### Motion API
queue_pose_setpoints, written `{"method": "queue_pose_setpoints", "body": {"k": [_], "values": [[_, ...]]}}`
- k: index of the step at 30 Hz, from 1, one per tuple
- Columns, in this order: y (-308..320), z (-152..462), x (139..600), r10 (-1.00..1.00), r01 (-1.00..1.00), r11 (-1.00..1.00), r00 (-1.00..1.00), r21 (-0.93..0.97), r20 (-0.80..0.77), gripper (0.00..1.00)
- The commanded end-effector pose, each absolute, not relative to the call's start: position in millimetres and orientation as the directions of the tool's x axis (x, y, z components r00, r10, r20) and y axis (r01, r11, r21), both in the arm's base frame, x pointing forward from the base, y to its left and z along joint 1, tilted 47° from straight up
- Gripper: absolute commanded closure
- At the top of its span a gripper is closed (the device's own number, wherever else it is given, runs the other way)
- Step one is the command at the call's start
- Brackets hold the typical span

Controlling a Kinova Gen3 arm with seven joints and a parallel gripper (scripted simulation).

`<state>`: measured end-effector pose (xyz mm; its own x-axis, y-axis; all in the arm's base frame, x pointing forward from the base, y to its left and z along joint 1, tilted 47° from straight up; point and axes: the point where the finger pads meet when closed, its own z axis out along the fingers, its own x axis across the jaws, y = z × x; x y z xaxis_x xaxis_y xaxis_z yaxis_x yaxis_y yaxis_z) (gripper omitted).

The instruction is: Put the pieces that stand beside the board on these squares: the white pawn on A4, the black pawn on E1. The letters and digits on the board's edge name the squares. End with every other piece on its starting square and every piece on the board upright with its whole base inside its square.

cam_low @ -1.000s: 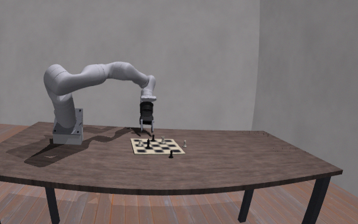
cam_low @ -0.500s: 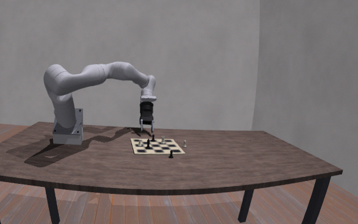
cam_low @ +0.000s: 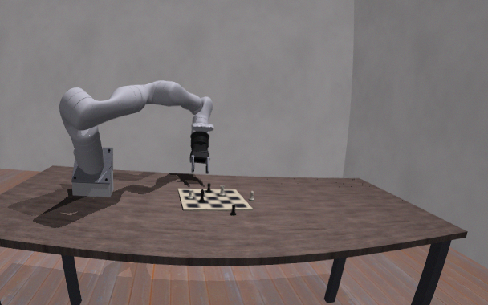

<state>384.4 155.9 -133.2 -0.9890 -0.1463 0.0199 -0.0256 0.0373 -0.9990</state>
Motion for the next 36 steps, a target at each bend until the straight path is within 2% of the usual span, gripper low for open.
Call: {"method": "queue_pose_setpoints", "body": {"k": [1, 11, 23, 29, 36], "values": [[175, -121, 384, -0.157, -0.017, 0.052, -0.988, -0.998, 0.009, 0.0], [203, -96, 379, -0.174, -0.016, 0.066, -0.985, -0.998, 0.004, 0.0], [202, -94, 383, -0.171, -0.023, 0.072, -0.985, -0.997, 0.01, 0.0], [201, -77, 412, -0.164, -0.063, 0.138, -0.986, -0.988, 0.04, 0.0], [188, -34, 472, -0.174, -0.153, 0.297, -0.979, -0.942, 0.103, 0.0]]}}
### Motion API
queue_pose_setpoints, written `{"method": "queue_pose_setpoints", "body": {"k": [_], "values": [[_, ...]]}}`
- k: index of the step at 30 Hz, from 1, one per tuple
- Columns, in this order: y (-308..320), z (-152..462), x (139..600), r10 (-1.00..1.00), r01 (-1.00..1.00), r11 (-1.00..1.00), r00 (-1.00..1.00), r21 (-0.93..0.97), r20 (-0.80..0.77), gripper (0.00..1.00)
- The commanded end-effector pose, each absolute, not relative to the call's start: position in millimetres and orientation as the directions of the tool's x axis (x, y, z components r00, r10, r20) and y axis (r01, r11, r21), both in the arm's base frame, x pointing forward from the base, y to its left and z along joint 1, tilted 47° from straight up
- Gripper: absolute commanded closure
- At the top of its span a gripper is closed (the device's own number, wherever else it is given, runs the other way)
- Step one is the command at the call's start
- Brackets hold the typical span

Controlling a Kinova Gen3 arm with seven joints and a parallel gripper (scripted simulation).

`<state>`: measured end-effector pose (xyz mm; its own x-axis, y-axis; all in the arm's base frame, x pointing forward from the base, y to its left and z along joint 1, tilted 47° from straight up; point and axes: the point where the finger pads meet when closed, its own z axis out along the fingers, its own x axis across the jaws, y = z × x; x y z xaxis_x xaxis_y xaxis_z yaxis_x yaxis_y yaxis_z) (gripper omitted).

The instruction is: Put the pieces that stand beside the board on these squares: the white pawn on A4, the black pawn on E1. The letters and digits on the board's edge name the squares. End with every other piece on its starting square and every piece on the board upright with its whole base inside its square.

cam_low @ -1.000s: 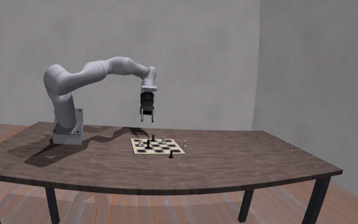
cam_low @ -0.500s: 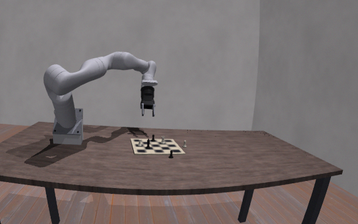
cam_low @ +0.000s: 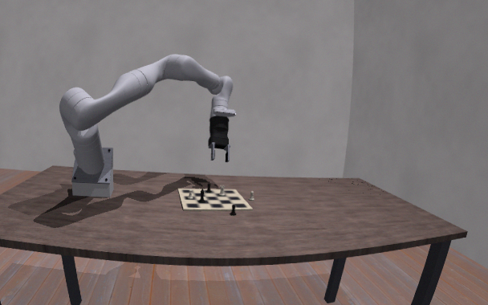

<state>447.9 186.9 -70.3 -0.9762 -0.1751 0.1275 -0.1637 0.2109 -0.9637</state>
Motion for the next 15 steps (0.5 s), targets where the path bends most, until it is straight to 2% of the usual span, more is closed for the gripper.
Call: {"method": "queue_pose_setpoints", "body": {"k": [1, 15], "values": [[188, -34, 472, -0.174, -0.153, 0.297, -0.979, -0.942, 0.103, 0.0], [143, 42, 538, -0.283, -0.289, 0.544, -0.947, -0.788, 0.152, 0.0]]}}
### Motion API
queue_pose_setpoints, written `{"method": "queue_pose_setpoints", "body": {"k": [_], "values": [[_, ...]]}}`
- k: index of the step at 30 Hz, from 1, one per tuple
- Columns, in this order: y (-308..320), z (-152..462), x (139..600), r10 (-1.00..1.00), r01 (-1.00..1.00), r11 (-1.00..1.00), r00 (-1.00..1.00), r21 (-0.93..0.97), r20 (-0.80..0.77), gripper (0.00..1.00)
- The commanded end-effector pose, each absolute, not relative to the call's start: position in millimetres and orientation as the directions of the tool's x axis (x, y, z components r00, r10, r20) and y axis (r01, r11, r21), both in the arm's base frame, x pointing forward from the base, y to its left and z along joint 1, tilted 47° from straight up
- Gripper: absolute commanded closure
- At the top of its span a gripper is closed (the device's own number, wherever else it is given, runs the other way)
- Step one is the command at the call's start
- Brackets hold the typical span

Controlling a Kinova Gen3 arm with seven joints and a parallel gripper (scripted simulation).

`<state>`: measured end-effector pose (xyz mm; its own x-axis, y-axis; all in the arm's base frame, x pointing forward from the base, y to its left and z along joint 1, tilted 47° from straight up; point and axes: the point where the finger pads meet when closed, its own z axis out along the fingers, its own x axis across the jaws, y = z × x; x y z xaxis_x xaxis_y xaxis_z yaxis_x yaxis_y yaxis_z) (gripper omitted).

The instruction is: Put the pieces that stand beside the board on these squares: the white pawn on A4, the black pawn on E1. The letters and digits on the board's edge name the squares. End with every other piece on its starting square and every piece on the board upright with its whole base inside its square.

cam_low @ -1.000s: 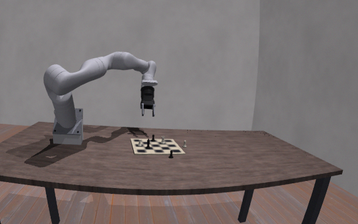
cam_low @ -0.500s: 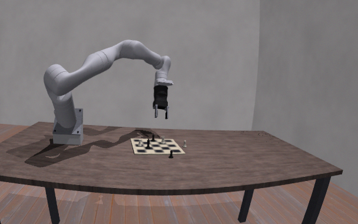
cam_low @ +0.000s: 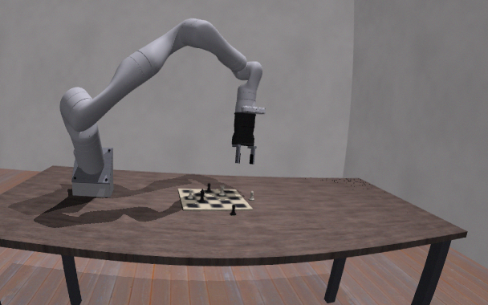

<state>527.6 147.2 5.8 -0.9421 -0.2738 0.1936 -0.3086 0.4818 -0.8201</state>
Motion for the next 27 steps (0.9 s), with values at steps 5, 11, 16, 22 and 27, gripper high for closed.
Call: {"method": "queue_pose_setpoints", "body": {"k": [5, 11, 16, 22, 27], "values": [[134, 55, 544, -0.311, -0.311, 0.579, -0.939, -0.754, 0.148, 0.0], [126, 67, 548, -0.337, -0.33, 0.607, -0.931, -0.724, 0.142, 0.0], [126, 67, 549, -0.338, -0.331, 0.608, -0.93, -0.722, 0.141, 0.0], [126, 67, 549, -0.338, -0.331, 0.608, -0.93, -0.722, 0.141, 0.0], [126, 67, 549, -0.338, -0.331, 0.608, -0.93, -0.722, 0.141, 0.0]]}}
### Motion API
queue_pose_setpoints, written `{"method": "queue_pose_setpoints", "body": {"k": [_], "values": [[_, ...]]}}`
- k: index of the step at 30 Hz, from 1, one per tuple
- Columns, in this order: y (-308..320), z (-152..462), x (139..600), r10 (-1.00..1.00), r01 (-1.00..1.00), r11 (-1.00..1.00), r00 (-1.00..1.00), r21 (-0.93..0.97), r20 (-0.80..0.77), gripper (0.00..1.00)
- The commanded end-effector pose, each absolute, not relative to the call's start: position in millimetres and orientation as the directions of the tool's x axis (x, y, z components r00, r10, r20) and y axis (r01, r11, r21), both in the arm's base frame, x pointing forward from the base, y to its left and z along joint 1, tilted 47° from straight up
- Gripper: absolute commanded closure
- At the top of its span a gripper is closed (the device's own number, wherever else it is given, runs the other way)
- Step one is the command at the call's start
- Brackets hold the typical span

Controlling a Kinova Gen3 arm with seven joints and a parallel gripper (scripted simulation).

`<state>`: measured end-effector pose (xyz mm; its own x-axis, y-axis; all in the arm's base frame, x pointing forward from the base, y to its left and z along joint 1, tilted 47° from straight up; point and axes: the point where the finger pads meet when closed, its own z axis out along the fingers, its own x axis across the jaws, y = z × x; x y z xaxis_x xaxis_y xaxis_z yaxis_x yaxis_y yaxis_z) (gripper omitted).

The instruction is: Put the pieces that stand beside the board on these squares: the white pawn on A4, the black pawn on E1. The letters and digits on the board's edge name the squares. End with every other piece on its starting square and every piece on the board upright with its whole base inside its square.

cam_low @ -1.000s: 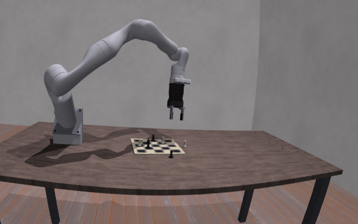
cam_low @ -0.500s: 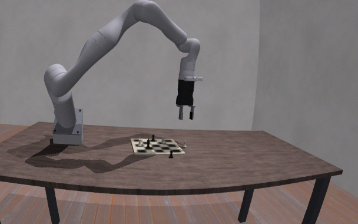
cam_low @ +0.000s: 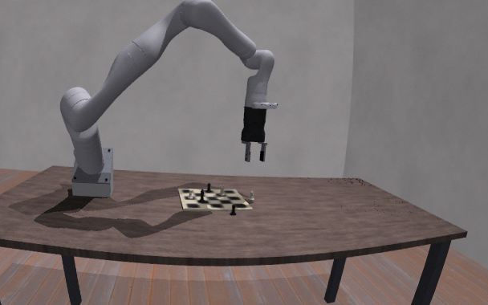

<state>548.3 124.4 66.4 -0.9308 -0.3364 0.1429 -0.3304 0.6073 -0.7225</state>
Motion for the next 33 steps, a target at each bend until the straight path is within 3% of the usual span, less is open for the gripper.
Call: {"method": "queue_pose_setpoints", "body": {"k": [1, 16, 17, 33], "values": [[126, 67, 549, -0.338, -0.331, 0.608, -0.93, -0.722, 0.141, 0.0], [93, 36, 555, -0.337, -0.332, 0.609, -0.93, -0.72, 0.145, 0.0], [93, 36, 555, -0.337, -0.332, 0.609, -0.93, -0.72, 0.145, 0.32], [93, 36, 555, -0.337, -0.332, 0.609, -0.93, -0.72, 0.145, 0.32]]}}
